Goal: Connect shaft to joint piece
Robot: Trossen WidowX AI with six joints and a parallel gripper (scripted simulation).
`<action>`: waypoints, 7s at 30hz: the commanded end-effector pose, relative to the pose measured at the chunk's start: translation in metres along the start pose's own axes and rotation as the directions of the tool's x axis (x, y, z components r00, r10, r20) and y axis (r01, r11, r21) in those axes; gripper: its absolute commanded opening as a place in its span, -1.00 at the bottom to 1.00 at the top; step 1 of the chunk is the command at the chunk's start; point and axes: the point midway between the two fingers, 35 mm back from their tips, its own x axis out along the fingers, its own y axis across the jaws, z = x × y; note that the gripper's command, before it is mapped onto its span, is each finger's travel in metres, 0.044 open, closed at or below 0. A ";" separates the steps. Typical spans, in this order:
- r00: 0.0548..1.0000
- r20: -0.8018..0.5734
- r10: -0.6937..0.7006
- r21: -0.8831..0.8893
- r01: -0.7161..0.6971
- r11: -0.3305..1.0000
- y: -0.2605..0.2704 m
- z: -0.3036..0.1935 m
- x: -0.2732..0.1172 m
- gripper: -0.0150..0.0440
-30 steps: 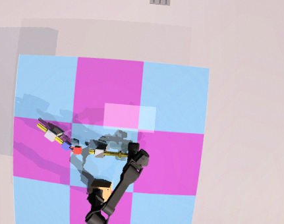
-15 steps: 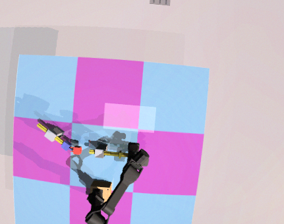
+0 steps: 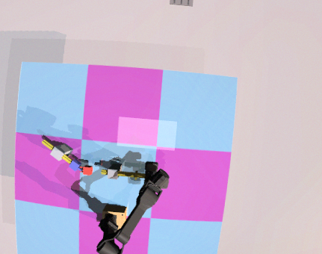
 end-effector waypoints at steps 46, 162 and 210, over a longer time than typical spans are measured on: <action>1.000 0.000 0.000 0.000 0.000 1.000 0.000 0.000 0.000 -0.26; 0.997 -0.013 -0.076 0.002 0.076 0.997 0.001 -0.086 0.001 -0.49; 0.997 -0.005 -0.079 0.005 0.079 0.997 0.001 -0.091 0.000 1.00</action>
